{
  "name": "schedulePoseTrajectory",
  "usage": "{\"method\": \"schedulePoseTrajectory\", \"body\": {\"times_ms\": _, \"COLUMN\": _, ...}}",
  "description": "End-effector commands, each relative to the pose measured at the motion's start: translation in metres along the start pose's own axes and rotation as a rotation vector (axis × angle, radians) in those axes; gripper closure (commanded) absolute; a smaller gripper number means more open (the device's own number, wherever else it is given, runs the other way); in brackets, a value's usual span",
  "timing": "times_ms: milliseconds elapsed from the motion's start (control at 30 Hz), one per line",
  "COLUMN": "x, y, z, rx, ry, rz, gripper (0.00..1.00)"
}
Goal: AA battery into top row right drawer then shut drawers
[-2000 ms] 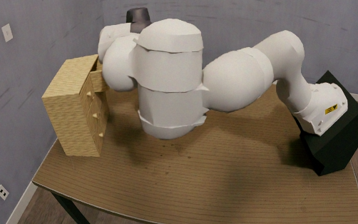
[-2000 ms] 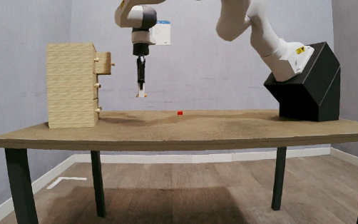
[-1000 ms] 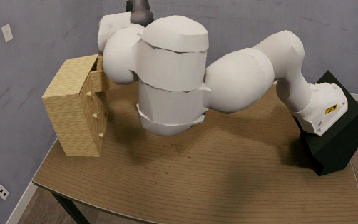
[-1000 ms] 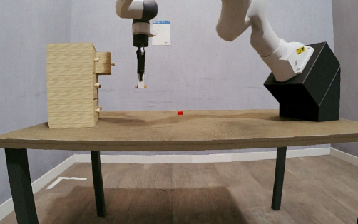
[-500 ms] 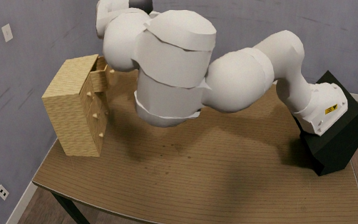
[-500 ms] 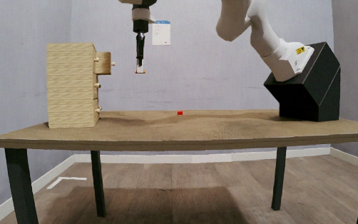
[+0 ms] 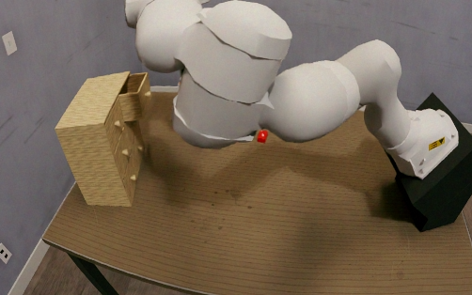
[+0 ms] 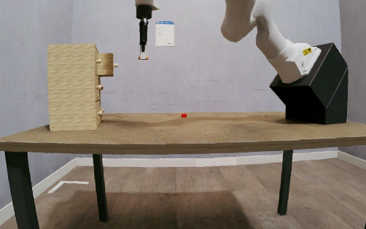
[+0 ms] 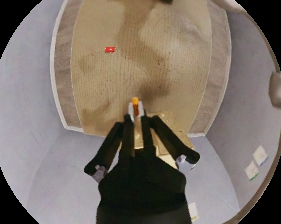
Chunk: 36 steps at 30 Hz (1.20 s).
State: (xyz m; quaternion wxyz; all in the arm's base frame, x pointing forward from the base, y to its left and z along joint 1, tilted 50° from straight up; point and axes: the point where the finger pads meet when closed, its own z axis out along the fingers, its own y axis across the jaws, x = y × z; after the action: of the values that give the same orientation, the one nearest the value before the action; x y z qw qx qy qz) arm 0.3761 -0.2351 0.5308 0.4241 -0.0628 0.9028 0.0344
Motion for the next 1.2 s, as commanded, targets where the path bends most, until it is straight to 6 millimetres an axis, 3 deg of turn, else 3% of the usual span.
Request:
{"method": "schedulePoseTrajectory", "body": {"times_ms": 0, "x": 0.004, "y": 0.006, "z": -0.009, "rx": -0.022, "ry": 0.013, "rz": 0.011, "gripper": 0.85}}
{"method": "schedulePoseTrajectory", "body": {"times_ms": 500, "x": 0.004, "y": 0.006, "z": -0.046, "rx": -0.022, "ry": 0.013, "rz": 0.011, "gripper": 0.85}}
{"method": "schedulePoseTrajectory", "body": {"times_ms": 1167, "x": 0.004, "y": 0.005, "z": -0.052, "rx": -0.022, "ry": 0.012, "rz": 0.011, "gripper": 0.85}}
